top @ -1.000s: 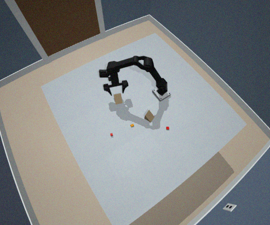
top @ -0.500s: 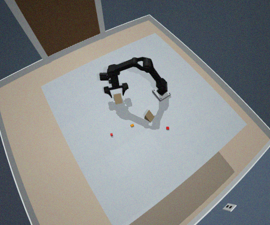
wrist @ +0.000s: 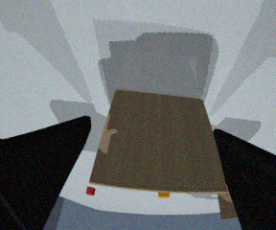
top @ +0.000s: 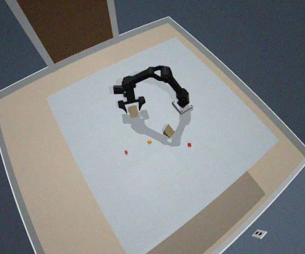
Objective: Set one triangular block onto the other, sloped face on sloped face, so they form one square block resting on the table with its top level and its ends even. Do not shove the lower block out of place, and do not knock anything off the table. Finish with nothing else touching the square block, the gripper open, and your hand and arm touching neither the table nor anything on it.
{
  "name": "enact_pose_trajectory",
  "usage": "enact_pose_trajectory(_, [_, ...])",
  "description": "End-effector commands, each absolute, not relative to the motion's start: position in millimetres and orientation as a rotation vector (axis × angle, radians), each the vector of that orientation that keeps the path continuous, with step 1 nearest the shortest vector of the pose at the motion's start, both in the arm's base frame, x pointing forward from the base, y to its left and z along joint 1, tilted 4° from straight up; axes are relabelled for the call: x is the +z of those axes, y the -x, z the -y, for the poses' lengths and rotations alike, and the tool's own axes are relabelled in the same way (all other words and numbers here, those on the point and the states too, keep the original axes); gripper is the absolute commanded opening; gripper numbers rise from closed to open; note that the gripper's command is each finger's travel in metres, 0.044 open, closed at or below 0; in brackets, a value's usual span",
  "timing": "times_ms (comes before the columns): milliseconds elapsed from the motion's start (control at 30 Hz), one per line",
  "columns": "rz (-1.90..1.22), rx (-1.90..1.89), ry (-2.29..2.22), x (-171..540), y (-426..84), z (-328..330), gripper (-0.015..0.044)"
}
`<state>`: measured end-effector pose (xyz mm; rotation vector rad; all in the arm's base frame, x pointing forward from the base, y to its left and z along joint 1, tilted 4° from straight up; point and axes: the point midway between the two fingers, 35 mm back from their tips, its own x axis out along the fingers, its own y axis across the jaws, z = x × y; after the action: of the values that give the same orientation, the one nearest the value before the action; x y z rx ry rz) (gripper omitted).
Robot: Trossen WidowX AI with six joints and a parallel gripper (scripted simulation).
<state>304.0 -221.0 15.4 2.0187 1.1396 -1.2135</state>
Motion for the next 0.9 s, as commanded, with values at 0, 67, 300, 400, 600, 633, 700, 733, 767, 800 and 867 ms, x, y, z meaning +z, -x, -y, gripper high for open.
enact_pose_trajectory(0, [-1.141, -1.214, -2.025, 11.4, -304.9, 218.7, 0.0440])
enact_pose_trajectory(67, [-1.141, -1.214, -2.026, 11.2, -304.9, 218.6, 0.0414])
enact_pose_trajectory(300, [-1.141, -1.214, -2.026, 11.2, -304.9, 218.6, 0.0269])
enact_pose_trajectory(400, [-1.141, -1.214, -2.026, 11.2, -304.9, 218.6, 0.0249])
enact_pose_trajectory(600, [-1.141, -1.214, -2.024, 11.9, -304.8, 218.6, 0.0131])
enact_pose_trajectory(633, [-1.142, -1.214, -2.022, 13.7, -304.5, 218.9, 0.0105])
enact_pose_trajectory(700, [-1.142, -1.214, -2.020, 14.4, -304.4, 218.9, 0.0052])
enact_pose_trajectory(733, [-1.142, -1.214, -2.020, 14.4, -304.4, 218.9, 0.0026])
enact_pose_trajectory(767, [-1.138, -1.227, -2.010, 14.0, -304.5, 218.3, 0.0000])
enact_pose_trajectory(800, [-1.127, -1.248, -1.990, 14.6, -305.0, 217.2, 0.0000])
enact_pose_trajectory(867, [-1.102, -1.294, -1.945, 17.1, -306.2, 215.2, 0.0000])
